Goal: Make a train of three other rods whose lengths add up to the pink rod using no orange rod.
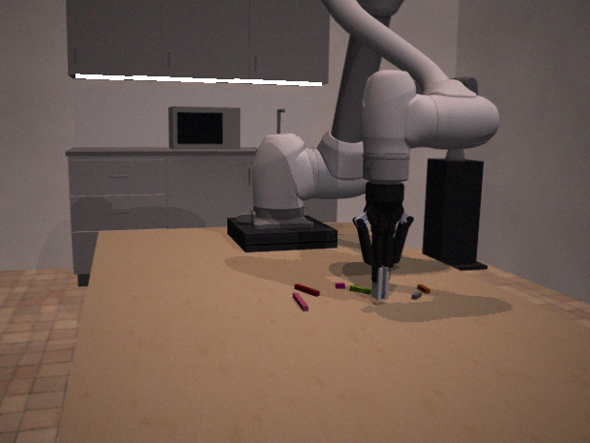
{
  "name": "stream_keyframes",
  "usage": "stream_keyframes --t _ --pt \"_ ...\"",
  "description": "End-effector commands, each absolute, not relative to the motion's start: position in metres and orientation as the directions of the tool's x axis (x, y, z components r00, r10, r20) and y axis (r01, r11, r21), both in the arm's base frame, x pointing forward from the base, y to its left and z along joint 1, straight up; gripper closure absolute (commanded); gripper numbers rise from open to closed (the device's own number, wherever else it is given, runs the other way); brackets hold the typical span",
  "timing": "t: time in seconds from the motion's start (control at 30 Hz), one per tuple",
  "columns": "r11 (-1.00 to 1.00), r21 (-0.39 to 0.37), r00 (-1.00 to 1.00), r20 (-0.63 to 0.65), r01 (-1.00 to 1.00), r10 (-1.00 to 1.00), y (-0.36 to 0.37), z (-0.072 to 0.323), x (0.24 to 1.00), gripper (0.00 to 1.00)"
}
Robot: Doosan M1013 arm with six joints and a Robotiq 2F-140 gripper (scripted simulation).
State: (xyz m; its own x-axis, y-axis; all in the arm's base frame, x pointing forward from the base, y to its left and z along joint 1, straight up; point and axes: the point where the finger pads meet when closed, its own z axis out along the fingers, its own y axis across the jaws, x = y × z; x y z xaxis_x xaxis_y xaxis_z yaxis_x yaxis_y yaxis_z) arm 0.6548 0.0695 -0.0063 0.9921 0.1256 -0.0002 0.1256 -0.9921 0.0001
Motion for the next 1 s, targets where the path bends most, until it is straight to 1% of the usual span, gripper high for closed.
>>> stream_keyframes --t 0.0,0.67,0.97 --pt "-0.992 0.0 0.992 0.0 0.126 0.126 0.0695 -0.0061 0.6548 0.97" --pt "-0.992 0.0 0.992 0.0 0.126 0.126 0.0695 -0.0066 0.6548 0.97" --pt "-0.992 0.0 0.992 0.0 0.126 0.126 0.0695 -0.013 0.6548 0.97"
